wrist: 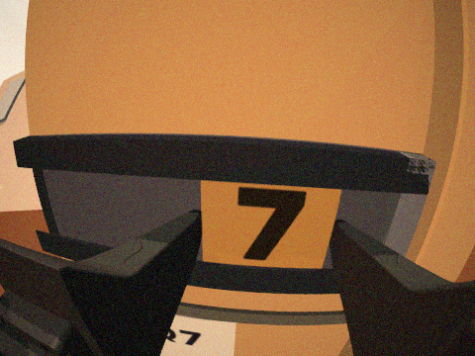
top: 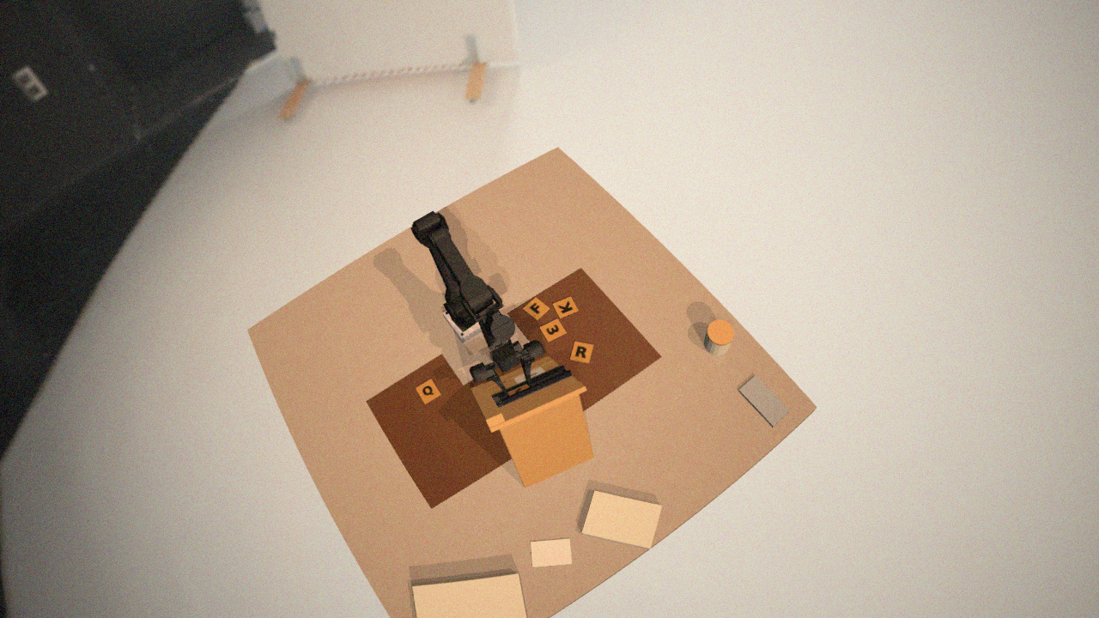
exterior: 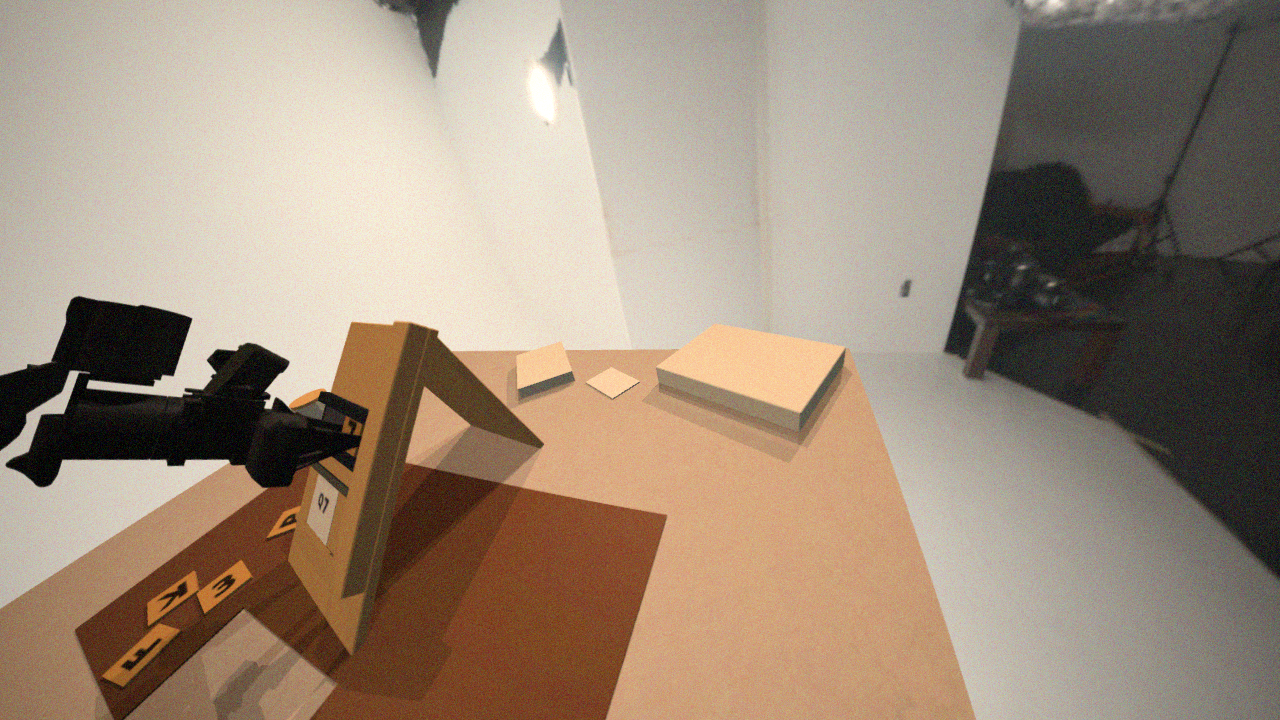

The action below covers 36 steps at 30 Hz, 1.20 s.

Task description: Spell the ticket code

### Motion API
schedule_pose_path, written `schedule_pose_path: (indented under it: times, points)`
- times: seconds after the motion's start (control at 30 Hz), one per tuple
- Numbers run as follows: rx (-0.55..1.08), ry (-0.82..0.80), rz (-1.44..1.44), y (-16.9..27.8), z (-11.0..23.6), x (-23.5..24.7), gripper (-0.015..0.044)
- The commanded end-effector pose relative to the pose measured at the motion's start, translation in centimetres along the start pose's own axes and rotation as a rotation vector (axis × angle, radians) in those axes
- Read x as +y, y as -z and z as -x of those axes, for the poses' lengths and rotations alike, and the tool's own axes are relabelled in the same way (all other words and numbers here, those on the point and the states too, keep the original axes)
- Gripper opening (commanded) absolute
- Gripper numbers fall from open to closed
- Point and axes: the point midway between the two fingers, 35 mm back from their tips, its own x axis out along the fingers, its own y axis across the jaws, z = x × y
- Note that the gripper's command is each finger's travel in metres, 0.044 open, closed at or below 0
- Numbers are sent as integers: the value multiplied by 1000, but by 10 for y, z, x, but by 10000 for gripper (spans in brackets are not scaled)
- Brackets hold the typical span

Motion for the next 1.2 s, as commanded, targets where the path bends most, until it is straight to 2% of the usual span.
schedule_pose_path:
  times: [0.0, 0.93, 1.17]
  points:
    - [-1, -3, 5, 0, 0, -2, 0]
    - [-1, -2, 6, 0, 0, -17, 0]
    - [1, 1, 1, 0, 0, -15, 184]
